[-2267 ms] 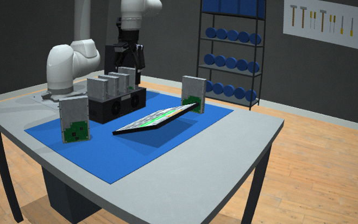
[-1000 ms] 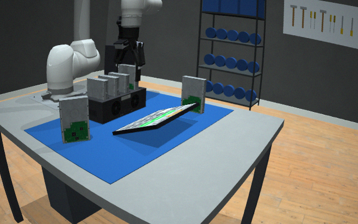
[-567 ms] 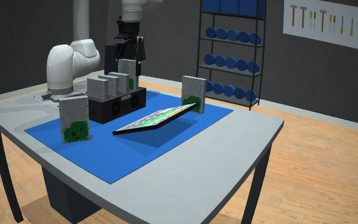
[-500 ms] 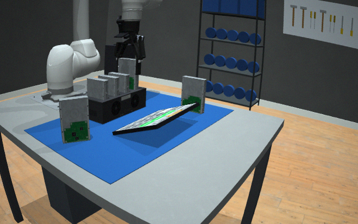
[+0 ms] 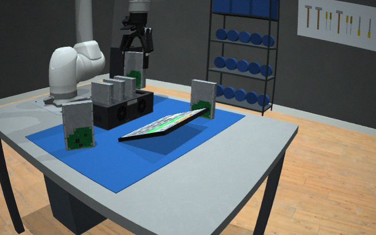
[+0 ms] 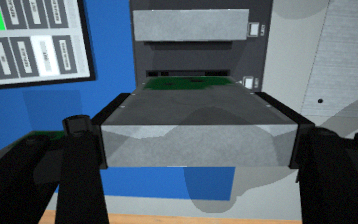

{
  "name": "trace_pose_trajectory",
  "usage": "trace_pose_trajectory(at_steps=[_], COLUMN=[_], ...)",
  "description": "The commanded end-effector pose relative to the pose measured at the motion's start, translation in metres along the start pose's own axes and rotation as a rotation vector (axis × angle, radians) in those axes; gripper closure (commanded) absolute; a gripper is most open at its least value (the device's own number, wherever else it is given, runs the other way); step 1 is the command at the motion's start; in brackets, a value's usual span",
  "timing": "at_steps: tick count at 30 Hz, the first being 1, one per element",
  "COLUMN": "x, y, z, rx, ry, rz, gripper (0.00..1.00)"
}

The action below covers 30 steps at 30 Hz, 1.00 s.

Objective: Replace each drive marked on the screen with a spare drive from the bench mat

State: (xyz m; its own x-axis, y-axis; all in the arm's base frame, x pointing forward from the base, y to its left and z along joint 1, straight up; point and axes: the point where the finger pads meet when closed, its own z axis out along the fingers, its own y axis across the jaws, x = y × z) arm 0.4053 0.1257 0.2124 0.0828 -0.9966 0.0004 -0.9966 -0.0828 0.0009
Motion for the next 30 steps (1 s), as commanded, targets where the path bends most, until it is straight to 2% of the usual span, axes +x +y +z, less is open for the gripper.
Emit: trace_pose_trajectory(at_steps=[1,20,30], x=[0.0,0.0,0.0], y=[0.0,0.0,0.0], z=[-0.01,-0.057,-0.069], rx=[0.001,0.001,0.001], ry=[-0.001,-0.001,-0.001], rz=[0.0,0.0,0.0], gripper=[0.9,0.9,0.9])
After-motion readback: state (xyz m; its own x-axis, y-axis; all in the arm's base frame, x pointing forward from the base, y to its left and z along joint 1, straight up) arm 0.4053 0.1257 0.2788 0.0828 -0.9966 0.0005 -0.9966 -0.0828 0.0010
